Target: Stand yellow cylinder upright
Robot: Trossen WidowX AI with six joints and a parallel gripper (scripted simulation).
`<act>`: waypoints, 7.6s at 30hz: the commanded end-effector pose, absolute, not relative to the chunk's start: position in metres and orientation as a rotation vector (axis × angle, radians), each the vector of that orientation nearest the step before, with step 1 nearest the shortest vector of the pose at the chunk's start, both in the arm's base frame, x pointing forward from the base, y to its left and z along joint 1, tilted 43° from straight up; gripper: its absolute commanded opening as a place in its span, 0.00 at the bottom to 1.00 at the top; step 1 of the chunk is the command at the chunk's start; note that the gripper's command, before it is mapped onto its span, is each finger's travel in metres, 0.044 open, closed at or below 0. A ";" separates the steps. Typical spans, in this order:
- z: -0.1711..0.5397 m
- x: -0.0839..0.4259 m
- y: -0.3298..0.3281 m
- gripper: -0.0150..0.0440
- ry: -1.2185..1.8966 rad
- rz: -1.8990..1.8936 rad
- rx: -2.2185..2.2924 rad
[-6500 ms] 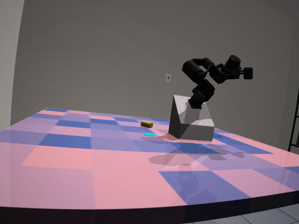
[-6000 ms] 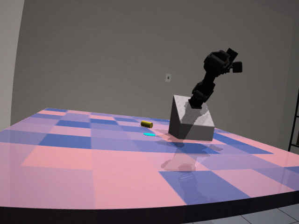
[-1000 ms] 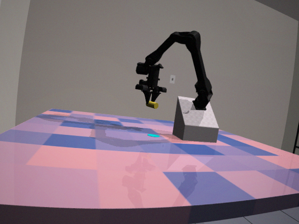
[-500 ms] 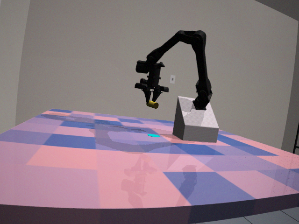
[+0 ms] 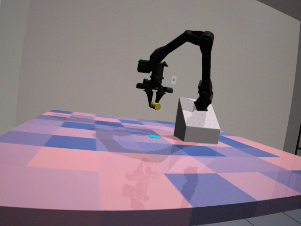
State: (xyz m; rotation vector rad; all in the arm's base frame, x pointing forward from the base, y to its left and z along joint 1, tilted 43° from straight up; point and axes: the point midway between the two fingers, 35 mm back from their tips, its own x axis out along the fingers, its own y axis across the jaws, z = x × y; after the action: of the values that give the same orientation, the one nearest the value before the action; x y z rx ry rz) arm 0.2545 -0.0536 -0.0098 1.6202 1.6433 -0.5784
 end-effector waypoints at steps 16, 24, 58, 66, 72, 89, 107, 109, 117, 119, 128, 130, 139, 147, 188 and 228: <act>0.024 0.252 -0.015 0.43 1.647 -0.689 1.752; 0.036 0.248 0.000 0.43 1.653 -0.735 1.803; 0.029 0.240 0.012 0.43 1.671 -0.953 1.627; 0.027 0.238 0.014 0.43 1.664 -1.010 1.571; 0.026 0.236 0.015 0.43 1.655 -1.050 1.530; 0.023 0.233 0.018 0.43 1.613 -1.156 1.414; 0.022 0.231 0.020 0.43 1.545 -1.250 1.296; 0.022 0.231 0.020 0.43 1.536 -1.260 1.284; 0.022 0.231 0.021 0.43 1.498 -1.294 1.235; 0.022 0.231 0.021 0.43 1.489 -1.301 1.224; 0.023 0.231 0.021 0.43 1.454 -1.329 1.187; 0.023 0.231 0.021 0.43 1.446 -1.335 1.179; 0.024 0.231 0.022 0.43 1.408 -1.359 1.143; 0.025 0.231 0.022 0.43 1.372 -1.379 1.113; 0.036 0.236 0.024 0.43 1.092 -1.479 0.957; 0.055 0.247 0.031 0.43 0.784 -1.469 0.871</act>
State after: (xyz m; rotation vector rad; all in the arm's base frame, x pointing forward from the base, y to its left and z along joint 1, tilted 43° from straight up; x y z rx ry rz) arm 0.2454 0.0309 0.0523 0.8747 0.8132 -1.4716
